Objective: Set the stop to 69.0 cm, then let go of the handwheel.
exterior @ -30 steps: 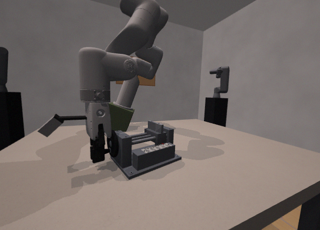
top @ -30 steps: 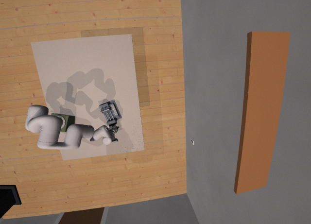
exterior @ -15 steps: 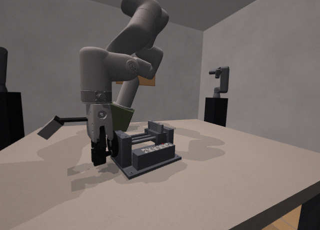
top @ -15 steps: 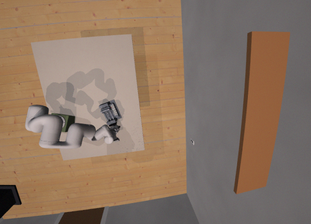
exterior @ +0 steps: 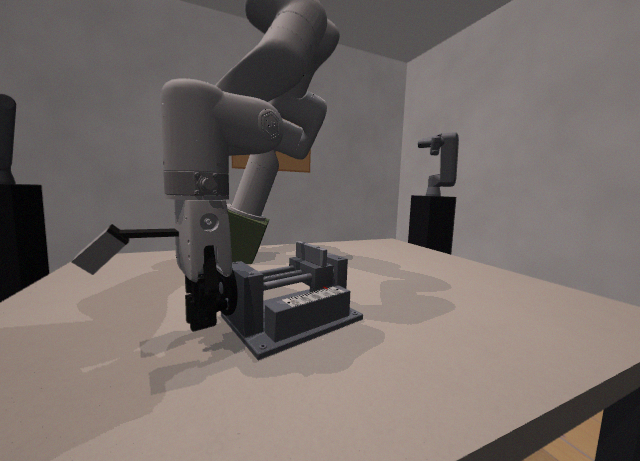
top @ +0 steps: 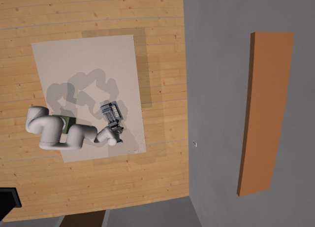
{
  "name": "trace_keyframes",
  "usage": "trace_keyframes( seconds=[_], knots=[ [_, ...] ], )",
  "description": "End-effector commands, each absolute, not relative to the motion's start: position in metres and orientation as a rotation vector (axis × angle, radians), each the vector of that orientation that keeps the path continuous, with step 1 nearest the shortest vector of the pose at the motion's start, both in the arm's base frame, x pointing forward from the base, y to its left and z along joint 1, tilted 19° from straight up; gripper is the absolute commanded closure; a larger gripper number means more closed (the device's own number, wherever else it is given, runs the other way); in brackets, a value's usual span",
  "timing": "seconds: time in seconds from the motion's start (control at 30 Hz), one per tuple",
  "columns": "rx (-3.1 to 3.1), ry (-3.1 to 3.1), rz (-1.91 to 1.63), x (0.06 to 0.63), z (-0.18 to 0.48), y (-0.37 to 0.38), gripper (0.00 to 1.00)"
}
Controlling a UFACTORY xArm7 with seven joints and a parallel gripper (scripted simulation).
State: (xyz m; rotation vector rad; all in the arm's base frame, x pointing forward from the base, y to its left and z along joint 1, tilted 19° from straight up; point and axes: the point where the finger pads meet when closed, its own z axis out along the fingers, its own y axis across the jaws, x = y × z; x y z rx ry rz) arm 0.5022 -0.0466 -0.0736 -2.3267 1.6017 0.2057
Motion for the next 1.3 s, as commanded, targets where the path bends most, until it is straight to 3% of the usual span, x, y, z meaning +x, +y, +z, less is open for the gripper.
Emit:
trace_keyframes(
  seconds=[0.0, 1.27],
  knots=[
    [-2.326, 1.605, 0.204, 0.506, -0.066, -0.05, 0.94],
    [-2.326, 1.605, 0.204, 0.481, -0.035, -0.07, 0.94]
  ],
)
